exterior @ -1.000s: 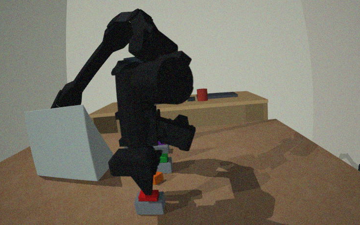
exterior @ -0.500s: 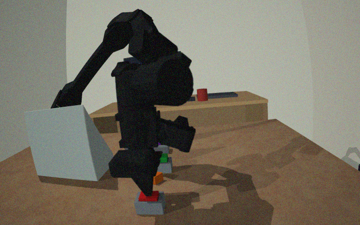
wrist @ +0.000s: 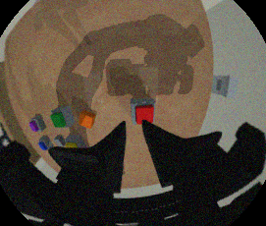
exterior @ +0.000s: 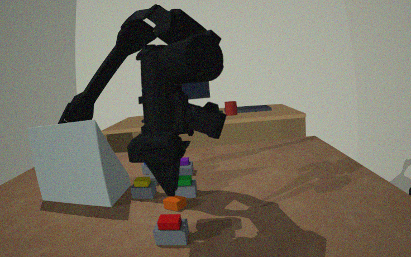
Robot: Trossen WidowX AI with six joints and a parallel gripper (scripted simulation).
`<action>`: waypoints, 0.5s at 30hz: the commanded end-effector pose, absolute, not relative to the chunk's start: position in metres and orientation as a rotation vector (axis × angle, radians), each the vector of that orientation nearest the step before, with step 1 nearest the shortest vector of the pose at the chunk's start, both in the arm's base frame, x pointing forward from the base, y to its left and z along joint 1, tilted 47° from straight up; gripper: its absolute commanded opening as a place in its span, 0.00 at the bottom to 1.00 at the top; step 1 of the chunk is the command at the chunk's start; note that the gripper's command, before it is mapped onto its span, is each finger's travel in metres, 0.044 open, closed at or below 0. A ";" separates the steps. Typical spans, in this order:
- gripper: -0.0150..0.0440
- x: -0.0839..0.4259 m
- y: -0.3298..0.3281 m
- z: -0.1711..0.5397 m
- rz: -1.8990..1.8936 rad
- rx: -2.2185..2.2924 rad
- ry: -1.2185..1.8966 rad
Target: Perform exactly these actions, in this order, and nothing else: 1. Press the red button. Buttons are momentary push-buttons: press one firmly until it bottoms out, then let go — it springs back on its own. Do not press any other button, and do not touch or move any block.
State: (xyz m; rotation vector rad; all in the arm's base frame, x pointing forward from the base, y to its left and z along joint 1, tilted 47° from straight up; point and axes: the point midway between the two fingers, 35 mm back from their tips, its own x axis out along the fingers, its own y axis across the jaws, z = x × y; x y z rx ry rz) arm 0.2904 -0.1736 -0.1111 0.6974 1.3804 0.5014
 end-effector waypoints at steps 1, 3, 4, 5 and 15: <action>0.60 0.315 -0.150 -0.055 0.490 0.674 1.380; 0.69 0.322 -0.134 -0.027 0.483 0.671 1.382; 0.73 0.325 -0.125 -0.013 0.479 0.670 1.383; 0.78 0.327 -0.116 0.001 0.476 0.669 1.383; 0.93 0.307 -0.011 0.125 0.477 0.678 1.376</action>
